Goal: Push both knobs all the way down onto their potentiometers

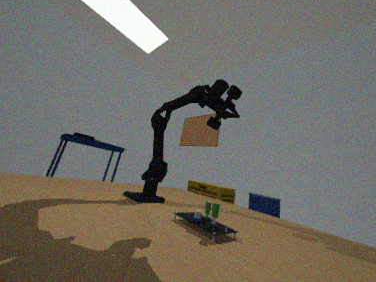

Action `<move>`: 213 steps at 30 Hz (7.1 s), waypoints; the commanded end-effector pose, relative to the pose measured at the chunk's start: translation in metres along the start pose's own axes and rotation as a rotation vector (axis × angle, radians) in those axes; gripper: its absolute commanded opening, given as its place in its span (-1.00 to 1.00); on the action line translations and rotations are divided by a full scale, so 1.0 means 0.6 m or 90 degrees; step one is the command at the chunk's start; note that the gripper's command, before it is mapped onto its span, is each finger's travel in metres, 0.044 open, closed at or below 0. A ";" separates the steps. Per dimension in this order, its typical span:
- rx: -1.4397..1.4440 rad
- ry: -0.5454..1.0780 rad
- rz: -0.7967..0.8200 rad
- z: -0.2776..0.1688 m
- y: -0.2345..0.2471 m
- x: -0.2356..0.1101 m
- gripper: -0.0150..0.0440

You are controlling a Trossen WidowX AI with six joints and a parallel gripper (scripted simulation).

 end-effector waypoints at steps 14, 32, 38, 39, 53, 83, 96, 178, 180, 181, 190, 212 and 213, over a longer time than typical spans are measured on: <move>-0.084 -0.112 -0.339 0.081 -0.099 0.191 -0.49; -0.097 -0.135 -0.604 0.160 -0.194 0.279 -0.49; -0.097 -0.135 -0.604 0.168 -0.218 0.296 -0.49; -0.097 -0.135 -0.604 0.168 -0.218 0.296 -0.49; -0.097 -0.135 -0.604 0.175 -0.240 0.312 -0.49; -0.097 -0.135 -0.604 0.178 -0.251 0.319 -0.49; -0.097 -0.135 -0.604 0.178 -0.251 0.320 -0.49; -0.097 -0.135 -0.604 0.182 -0.265 0.329 -0.49; -0.097 -0.135 -0.604 0.182 -0.265 0.329 -0.49; -0.097 -0.135 -0.604 0.183 -0.265 0.330 -0.49; -0.097 -0.135 -0.604 0.183 -0.267 0.331 -0.49; -0.097 -0.135 -0.604 0.185 -0.271 0.334 -0.49; -0.097 -0.135 -0.604 0.185 -0.272 0.334 -0.49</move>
Point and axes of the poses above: the point midway between the two fingers, 35 mm back from their tips, its own x axis out along the fingers, its own y axis across the jaws, z = x × y, the point moved 9 cm from there along -x, back along the fingers, and after that the axes turned 15 degrees about x, right-handed, at the moved point
